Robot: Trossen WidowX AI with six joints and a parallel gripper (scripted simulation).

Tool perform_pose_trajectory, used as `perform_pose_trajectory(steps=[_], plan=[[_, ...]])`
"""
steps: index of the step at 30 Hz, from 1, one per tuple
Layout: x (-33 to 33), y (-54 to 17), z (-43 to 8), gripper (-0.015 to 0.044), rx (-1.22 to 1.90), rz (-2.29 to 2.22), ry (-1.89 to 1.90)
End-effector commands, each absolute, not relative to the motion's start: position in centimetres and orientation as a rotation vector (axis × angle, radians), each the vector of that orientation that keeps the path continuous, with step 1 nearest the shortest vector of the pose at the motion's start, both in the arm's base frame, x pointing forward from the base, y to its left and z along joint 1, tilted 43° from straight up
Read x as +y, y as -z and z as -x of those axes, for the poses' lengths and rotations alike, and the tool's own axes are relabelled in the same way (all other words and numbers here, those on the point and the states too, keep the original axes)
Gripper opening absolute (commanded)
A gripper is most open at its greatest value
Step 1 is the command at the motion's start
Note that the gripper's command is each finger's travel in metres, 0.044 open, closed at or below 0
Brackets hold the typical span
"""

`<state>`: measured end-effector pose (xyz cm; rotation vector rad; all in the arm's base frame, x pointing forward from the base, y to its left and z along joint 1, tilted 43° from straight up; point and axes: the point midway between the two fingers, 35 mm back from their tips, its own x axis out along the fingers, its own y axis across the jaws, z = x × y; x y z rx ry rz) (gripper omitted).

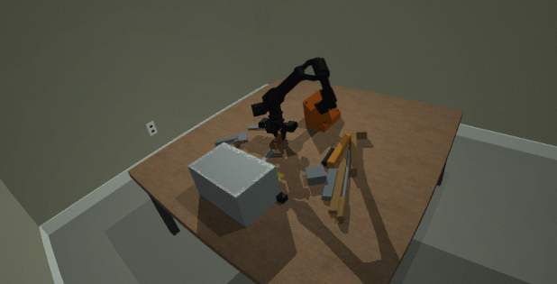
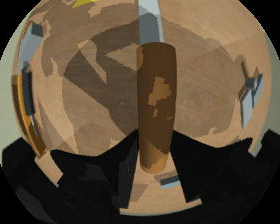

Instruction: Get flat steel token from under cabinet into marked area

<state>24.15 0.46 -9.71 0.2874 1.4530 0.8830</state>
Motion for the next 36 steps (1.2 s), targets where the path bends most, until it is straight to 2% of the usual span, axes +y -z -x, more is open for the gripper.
perform_pose_trajectory(steps=[1, 36], plan=[[0.6, 9.6, -24.9, 0.0000, 1.451, -0.285, -0.882], [2.2, 9.0, -29.5, 0.0000, 1.449, -0.286, -0.883]])
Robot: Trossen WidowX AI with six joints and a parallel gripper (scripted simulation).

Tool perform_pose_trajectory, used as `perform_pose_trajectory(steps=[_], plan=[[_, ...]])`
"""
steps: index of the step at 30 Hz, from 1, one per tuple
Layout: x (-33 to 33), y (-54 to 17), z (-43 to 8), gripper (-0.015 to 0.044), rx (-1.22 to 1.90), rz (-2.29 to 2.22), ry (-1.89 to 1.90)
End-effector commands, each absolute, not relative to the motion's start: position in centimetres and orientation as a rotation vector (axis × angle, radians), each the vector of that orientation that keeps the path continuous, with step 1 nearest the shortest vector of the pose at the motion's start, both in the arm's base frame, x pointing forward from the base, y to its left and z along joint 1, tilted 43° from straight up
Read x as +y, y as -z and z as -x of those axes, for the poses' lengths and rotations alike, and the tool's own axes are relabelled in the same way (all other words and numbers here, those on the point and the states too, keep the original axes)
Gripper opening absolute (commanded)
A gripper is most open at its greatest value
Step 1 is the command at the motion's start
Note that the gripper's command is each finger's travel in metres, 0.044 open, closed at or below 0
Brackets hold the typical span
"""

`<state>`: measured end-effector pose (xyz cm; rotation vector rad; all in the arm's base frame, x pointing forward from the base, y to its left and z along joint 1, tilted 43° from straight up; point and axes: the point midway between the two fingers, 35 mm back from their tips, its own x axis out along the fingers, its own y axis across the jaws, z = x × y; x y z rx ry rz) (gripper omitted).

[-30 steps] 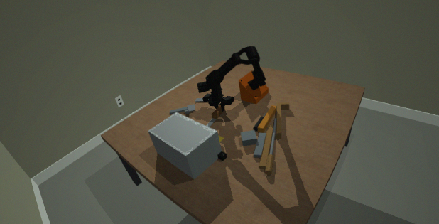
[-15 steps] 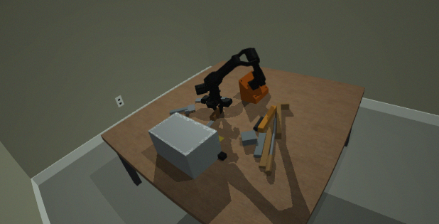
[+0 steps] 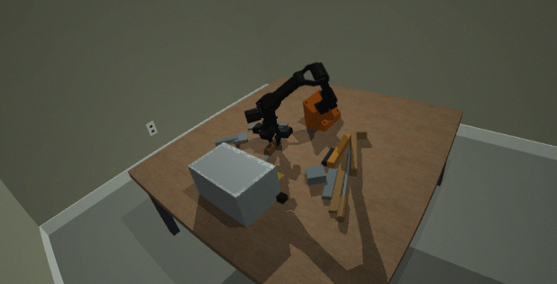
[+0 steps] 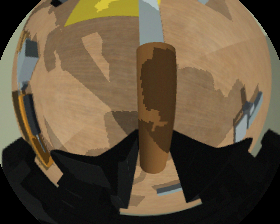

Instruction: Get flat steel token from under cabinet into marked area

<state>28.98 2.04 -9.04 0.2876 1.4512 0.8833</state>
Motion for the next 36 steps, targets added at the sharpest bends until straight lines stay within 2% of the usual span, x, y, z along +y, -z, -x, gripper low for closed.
perform_pose_trajectory(steps=[1, 36], plan=[[2.2, 8.9, -29.6, 0.0000, 1.449, -0.286, -0.883], [3.6, 8.3, -33.6, 0.0000, 1.447, -0.286, -0.883]])
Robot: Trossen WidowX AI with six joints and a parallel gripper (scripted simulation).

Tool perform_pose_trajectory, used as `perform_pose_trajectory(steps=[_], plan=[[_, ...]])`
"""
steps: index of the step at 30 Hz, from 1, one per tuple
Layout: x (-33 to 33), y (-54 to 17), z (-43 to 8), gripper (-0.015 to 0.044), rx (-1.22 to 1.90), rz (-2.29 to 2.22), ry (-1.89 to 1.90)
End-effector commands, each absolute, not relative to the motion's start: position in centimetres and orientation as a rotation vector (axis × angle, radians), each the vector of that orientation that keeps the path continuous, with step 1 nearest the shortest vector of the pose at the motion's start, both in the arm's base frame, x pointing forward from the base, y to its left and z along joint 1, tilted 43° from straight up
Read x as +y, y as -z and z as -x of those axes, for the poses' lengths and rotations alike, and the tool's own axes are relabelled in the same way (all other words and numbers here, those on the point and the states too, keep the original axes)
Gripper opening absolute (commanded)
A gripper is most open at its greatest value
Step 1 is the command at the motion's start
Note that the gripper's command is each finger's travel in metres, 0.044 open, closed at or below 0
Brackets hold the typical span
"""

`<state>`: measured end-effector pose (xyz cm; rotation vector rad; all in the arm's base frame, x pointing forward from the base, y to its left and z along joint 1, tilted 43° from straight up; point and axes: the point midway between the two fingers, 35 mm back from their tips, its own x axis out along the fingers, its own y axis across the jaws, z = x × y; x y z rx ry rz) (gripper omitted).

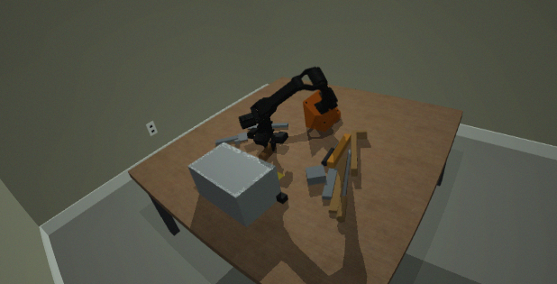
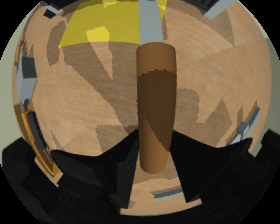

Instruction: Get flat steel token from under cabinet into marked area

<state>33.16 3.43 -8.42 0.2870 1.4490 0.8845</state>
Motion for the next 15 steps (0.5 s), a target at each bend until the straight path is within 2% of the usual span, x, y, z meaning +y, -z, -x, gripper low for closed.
perform_pose_trajectory(steps=[1, 15], plan=[[3.6, 8.3, -33.7, 0.0000, 1.446, -0.286, -0.884], [4.1, 8.1, -35.2, 0.0000, 1.446, -0.286, -0.884]])
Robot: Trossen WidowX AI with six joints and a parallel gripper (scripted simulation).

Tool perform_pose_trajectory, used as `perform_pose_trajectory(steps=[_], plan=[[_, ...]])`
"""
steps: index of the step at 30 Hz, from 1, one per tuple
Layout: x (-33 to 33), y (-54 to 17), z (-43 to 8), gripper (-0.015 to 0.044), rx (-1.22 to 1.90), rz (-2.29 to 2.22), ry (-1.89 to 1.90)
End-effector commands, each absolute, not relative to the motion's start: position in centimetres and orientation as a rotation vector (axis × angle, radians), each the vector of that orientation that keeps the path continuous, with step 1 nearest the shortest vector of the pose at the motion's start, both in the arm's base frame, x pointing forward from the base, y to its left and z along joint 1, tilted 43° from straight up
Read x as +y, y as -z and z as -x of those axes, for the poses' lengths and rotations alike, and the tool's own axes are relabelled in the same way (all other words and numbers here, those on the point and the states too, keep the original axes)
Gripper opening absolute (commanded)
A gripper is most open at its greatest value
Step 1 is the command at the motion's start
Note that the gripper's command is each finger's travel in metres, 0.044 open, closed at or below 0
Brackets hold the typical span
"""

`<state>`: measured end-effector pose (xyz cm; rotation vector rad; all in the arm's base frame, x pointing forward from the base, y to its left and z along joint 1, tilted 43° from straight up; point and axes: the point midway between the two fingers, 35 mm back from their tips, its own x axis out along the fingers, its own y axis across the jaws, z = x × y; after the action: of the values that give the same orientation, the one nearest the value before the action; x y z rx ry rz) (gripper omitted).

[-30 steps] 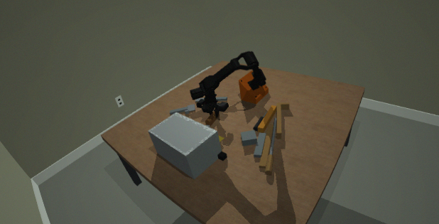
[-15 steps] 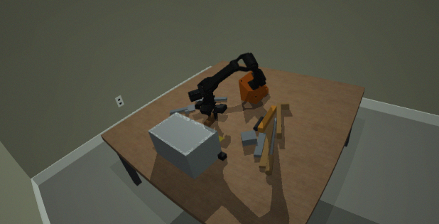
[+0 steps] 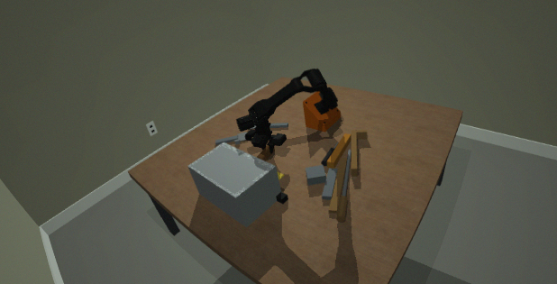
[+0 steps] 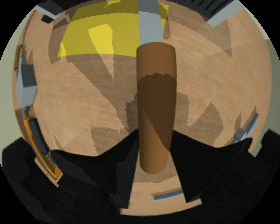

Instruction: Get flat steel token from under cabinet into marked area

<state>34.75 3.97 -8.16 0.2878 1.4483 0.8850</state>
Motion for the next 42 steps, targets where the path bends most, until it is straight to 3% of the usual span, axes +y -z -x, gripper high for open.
perform_pose_trajectory(steps=[1, 42], plan=[[4.1, 8.1, -35.3, 0.0000, 1.446, -0.286, -0.884], [5.5, 7.4, -39.2, 0.0000, 1.443, -0.286, -0.885]])
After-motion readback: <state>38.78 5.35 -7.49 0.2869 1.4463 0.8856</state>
